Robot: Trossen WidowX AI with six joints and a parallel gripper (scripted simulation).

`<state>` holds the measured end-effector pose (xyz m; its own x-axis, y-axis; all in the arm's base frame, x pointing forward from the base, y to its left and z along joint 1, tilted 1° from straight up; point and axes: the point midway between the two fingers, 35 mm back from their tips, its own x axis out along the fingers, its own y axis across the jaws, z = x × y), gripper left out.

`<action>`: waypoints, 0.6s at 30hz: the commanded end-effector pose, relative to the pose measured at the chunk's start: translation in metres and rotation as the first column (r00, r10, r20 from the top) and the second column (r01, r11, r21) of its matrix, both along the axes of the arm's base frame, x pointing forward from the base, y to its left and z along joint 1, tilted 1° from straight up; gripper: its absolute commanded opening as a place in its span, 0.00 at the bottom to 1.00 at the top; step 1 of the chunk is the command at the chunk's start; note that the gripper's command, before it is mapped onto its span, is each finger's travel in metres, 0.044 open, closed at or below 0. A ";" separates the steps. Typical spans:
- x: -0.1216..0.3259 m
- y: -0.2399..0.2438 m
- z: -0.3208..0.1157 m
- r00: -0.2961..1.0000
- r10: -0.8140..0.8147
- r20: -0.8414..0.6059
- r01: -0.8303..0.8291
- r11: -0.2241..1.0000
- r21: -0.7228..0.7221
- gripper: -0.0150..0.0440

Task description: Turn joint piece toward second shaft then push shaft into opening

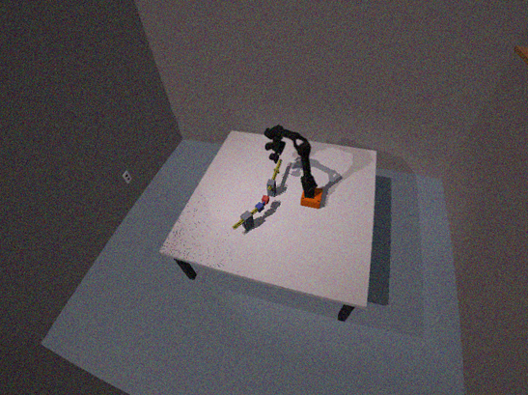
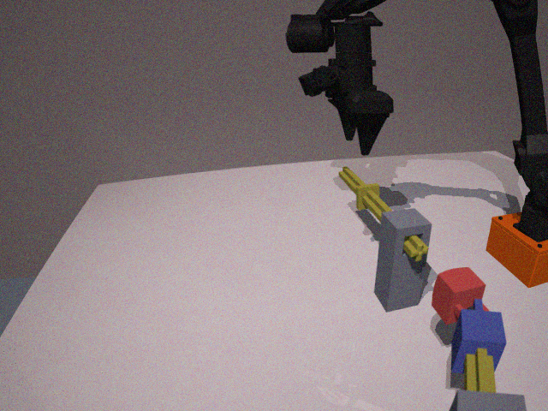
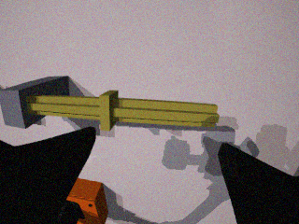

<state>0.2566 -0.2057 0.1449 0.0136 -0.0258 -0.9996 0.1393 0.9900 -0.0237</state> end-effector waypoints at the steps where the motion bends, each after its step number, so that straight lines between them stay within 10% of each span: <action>1: 0.000 -0.002 -0.005 0.994 -0.105 -0.002 0.105 0.994 -0.004 1.00; 18: 0.002 -0.006 -0.032 0.770 -0.638 -0.002 0.638 0.770 -0.002 1.00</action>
<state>0.2602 -0.2114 0.1210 0.0049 -0.0316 -0.9995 0.6535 0.7567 -0.0207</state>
